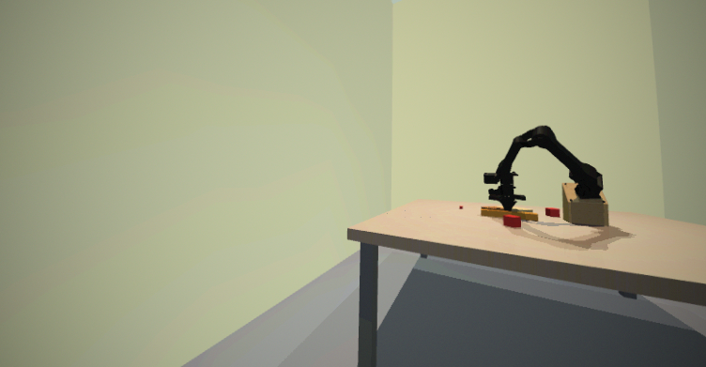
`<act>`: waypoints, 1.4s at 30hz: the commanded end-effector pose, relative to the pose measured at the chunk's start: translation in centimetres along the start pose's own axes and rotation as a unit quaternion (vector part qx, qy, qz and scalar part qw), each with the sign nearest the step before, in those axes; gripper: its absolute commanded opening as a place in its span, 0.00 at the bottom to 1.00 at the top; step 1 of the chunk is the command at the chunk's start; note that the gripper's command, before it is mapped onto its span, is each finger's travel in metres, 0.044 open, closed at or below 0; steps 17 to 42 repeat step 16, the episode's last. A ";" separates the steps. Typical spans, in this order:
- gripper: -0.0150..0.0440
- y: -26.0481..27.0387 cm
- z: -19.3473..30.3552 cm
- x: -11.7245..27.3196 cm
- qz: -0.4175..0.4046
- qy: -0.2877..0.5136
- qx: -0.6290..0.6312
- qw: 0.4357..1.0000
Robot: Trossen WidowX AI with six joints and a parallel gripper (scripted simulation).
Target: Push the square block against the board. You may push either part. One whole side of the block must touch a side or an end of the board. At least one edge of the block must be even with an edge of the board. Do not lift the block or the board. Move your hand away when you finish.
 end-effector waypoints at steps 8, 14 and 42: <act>0.25 0.0 -1.5 0.0 -0.001 0.000 0.002 1.000; 0.25 0.0 -1.2 0.0 -0.001 0.000 0.002 1.000; 0.25 0.0 -0.9 0.0 -0.001 0.000 0.002 1.000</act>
Point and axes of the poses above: the point midway between the two fingers, 35 mm back from their tips, its own x axis back along the fingers, its own y axis across the jaws, z = x × y, the point moved 9 cm from there along x, back along the fingers, and after that the axes turned 4 degrees about x, right-handed, at the moved point
